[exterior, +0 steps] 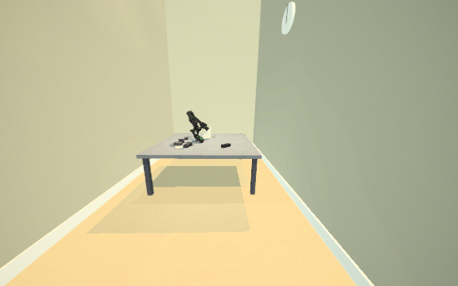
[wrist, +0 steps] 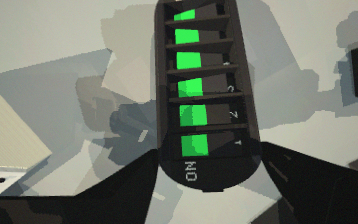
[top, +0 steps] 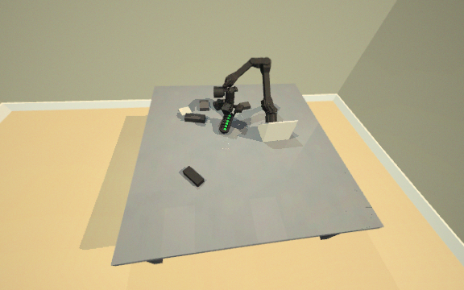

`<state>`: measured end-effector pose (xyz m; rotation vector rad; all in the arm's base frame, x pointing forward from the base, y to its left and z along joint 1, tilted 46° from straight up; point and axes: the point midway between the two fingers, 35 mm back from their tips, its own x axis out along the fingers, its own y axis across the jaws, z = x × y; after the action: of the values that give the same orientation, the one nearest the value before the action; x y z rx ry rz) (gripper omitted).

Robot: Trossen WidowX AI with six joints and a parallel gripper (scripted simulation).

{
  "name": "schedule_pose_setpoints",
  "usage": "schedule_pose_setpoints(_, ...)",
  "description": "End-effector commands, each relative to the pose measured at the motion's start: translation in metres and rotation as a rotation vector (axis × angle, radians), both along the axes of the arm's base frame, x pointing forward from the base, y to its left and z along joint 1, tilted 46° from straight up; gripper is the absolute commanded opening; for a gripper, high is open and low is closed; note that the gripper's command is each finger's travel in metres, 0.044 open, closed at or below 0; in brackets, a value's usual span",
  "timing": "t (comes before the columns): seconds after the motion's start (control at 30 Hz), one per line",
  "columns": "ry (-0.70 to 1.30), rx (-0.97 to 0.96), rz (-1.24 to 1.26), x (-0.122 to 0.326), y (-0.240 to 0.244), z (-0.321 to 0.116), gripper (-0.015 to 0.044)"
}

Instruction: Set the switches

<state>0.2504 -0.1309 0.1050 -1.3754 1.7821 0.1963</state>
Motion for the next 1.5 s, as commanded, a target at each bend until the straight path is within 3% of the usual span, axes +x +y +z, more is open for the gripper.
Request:
schedule_pose_setpoints(0.0, -0.009, -0.006, 0.005, 0.005, 0.005, 0.002, 0.0336)
schedule_pose_setpoints(1.47, 0.017, -0.064, -0.021, 0.017, 0.034, -0.005, 0.0336)
